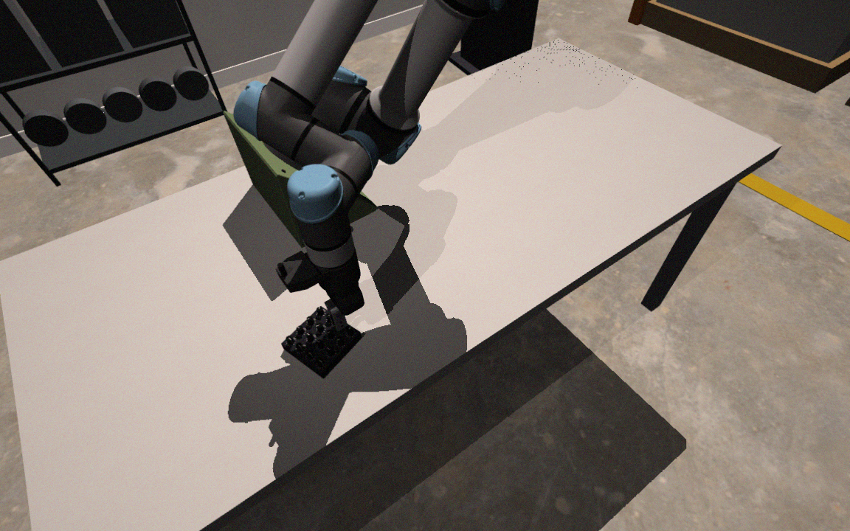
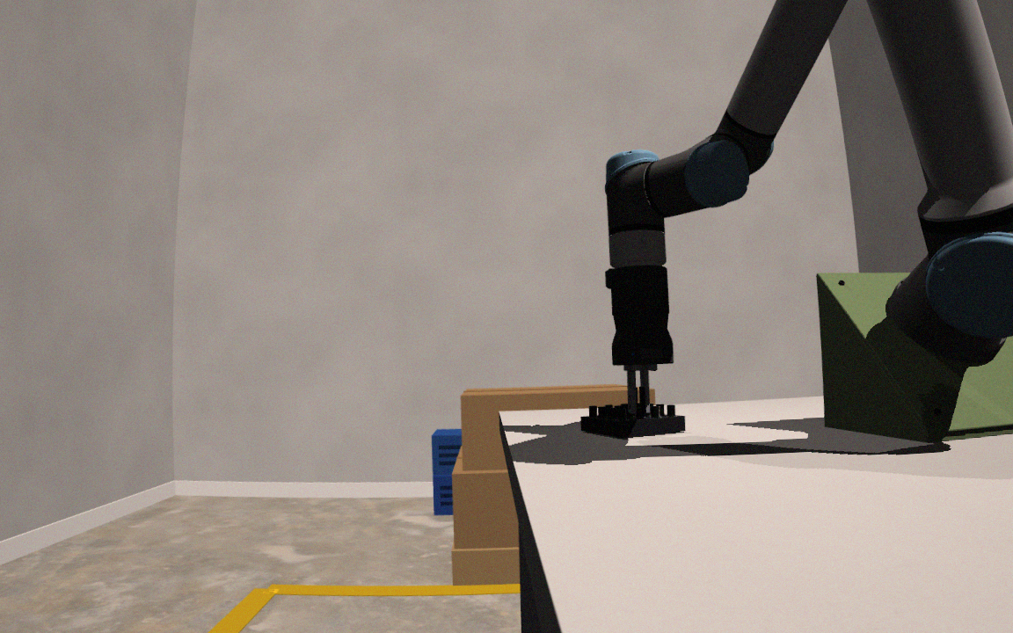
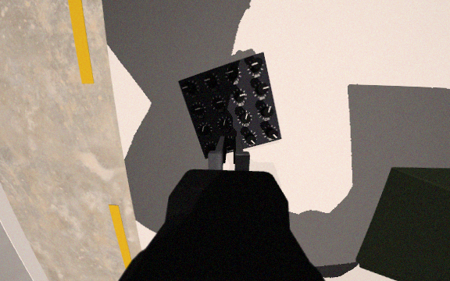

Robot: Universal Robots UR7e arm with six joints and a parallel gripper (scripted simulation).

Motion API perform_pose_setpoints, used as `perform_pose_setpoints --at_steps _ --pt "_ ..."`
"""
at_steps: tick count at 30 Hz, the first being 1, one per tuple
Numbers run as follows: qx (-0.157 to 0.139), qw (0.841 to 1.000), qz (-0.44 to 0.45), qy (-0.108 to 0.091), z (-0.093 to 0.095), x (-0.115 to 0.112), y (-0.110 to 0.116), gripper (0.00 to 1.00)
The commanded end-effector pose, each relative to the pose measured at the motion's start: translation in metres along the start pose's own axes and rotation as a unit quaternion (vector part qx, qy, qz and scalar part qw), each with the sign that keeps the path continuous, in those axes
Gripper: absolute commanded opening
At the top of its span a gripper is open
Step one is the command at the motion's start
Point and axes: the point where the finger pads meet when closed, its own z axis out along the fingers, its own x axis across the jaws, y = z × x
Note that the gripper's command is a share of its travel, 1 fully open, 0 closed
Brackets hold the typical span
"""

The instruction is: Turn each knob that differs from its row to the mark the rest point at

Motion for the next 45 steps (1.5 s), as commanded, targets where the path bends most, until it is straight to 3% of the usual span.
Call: perform_pose_setpoints --at_steps 1,20,31,33,45 --pt "0.001 0.999 0.045 0.001 0.0003 -0.0011 0.0 0.3" --pt "0.001 0.976 0.219 0.001 0.0006 -0.0009 -0.0002 0.3" --pt "0.001 0.942 0.335 0.0 0.0006 -0.0009 -0.0002 0.3" --pt "0.001 0.942 0.335 0.0 0.0006 -0.0009 -0.0002 0.3" --pt "0.002 0.895 0.446 0.0 0.0006 -0.0009 -0.0002 0.3"
